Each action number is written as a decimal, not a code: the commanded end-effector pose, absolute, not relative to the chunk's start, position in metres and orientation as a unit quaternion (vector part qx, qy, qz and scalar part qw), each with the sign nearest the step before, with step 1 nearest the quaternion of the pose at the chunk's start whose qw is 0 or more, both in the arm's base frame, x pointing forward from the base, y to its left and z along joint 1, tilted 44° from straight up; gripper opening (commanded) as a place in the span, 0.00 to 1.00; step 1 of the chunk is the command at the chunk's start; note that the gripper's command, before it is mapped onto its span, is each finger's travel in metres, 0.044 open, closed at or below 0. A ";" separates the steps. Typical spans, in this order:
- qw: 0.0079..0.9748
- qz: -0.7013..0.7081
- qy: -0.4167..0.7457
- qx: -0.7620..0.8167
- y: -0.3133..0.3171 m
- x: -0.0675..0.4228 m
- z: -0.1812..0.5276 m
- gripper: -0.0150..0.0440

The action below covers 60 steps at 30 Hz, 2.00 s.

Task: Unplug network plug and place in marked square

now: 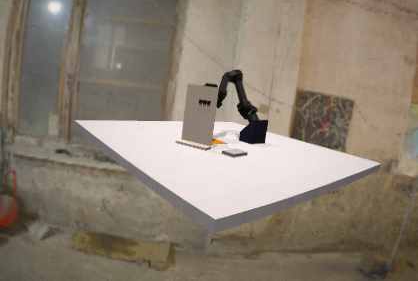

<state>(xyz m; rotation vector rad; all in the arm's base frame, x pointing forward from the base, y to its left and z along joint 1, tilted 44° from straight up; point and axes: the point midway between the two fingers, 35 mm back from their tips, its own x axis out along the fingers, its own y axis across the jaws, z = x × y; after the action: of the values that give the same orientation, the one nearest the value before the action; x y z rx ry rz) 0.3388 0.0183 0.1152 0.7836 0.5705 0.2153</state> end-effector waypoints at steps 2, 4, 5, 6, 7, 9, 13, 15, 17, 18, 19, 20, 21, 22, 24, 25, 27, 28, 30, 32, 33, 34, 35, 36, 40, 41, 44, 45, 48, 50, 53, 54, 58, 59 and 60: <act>0.880 0.106 0.273 0.374 0.018 0.336 0.117 0.25; 0.880 0.106 0.273 0.374 0.018 0.335 0.117 0.25; 0.880 0.106 0.273 0.374 0.018 0.334 0.117 0.25; 0.880 0.106 0.273 0.374 0.018 0.334 0.117 0.25; 0.880 0.106 0.273 0.374 0.018 0.334 0.117 0.25; 0.880 0.106 0.273 0.374 0.017 0.333 0.117 0.25; 0.880 0.106 0.273 0.374 0.017 0.331 0.118 0.25; 0.880 0.106 0.273 0.374 0.017 0.330 0.118 0.25; 0.880 0.106 0.273 0.374 0.017 0.329 0.118 0.25; 0.880 0.106 0.273 0.374 0.016 0.329 0.118 0.25; 0.880 0.106 0.273 0.374 0.016 0.329 0.119 0.25; 0.880 0.106 0.273 0.374 0.016 0.328 0.119 0.25; 0.880 0.106 0.273 0.374 0.016 0.328 0.119 0.25; 0.880 0.106 0.273 0.374 0.016 0.327 0.119 0.25; 0.880 0.106 0.273 0.374 0.016 0.326 0.119 0.25; 0.880 0.106 0.273 0.374 0.016 0.326 0.119 0.25; 0.880 0.106 0.273 0.374 0.015 0.325 0.120 0.25; 0.880 0.106 0.273 0.374 0.015 0.325 0.120 0.25; 0.880 0.106 0.274 0.374 0.015 0.324 0.120 0.25; 0.880 0.106 0.274 0.374 0.015 0.323 0.120 0.25; 0.880 0.106 0.274 0.374 0.015 0.323 0.120 0.25; 0.880 0.106 0.274 0.374 0.015 0.322 0.120 0.25; 0.880 0.106 0.274 0.373 0.014 0.322 0.120 0.25; 0.880 0.106 0.274 0.373 0.014 0.321 0.121 0.25; 0.880 0.106 0.274 0.373 0.014 0.320 0.121 0.25; 0.880 0.106 0.274 0.373 0.014 0.319 0.121 0.25; 0.880 0.106 0.274 0.373 0.013 0.318 0.122 0.25; 0.880 0.106 0.274 0.373 0.013 0.318 0.122 0.25; 0.880 0.106 0.274 0.373 0.013 0.316 0.122 0.25; 0.880 0.106 0.274 0.373 0.013 0.316 0.122 0.25; 0.880 0.106 0.274 0.373 0.012 0.314 0.123 0.25; 0.880 0.106 0.274 0.373 0.012 0.314 0.123 0.25; 0.880 0.106 0.274 0.373 0.012 0.312 0.123 0.25; 0.880 0.106 0.274 0.373 0.012 0.312 0.123 0.25; 0.880 0.106 0.274 0.373 0.012 0.312 0.123 0.25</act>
<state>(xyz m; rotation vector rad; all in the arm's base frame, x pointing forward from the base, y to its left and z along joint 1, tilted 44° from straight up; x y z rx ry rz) 0.3136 0.0114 0.1219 0.7836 0.5730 0.2142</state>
